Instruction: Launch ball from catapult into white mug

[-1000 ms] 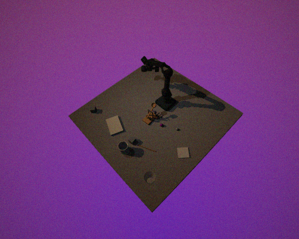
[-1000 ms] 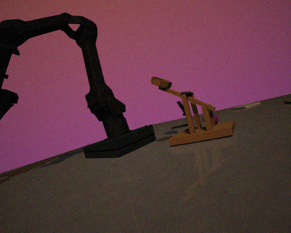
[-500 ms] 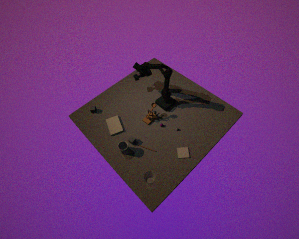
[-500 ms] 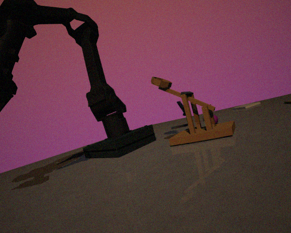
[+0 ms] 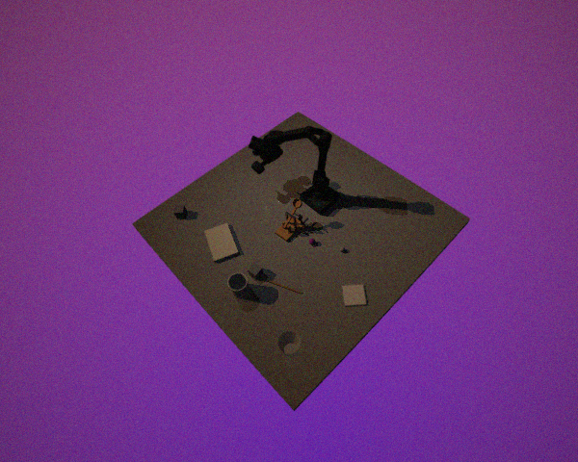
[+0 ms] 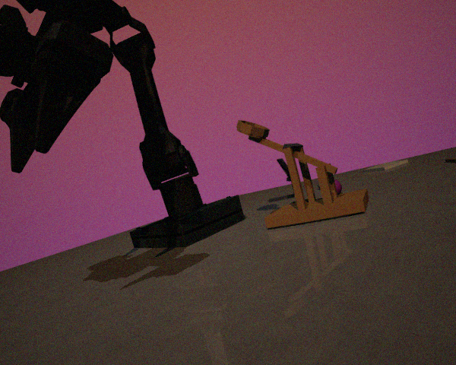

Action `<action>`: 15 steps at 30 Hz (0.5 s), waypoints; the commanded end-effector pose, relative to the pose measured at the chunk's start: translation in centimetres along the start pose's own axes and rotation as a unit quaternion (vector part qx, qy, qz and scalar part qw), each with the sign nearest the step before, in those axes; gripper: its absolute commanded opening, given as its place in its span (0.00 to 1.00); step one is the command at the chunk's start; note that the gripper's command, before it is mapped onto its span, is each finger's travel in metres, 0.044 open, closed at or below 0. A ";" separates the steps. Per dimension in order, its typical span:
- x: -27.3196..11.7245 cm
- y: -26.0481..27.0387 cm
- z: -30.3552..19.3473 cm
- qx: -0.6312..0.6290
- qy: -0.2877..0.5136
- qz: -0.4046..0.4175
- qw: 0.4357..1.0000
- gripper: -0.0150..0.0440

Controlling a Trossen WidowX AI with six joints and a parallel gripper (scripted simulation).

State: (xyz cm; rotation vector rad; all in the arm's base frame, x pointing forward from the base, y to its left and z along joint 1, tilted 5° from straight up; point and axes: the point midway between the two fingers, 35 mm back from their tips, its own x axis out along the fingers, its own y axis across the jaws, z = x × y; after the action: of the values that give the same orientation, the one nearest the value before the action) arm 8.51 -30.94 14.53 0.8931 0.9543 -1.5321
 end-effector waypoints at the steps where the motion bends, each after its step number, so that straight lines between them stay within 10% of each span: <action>1: -0.7 2.5 -1.6 -0.047 0.010 0.025 0.999 1.00; 15: -3.6 9.3 -8.8 -0.271 0.051 0.086 0.957 1.00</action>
State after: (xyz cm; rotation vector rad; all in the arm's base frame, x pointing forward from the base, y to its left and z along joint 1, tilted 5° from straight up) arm 17.51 -24.15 13.46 0.6818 1.2080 -1.0923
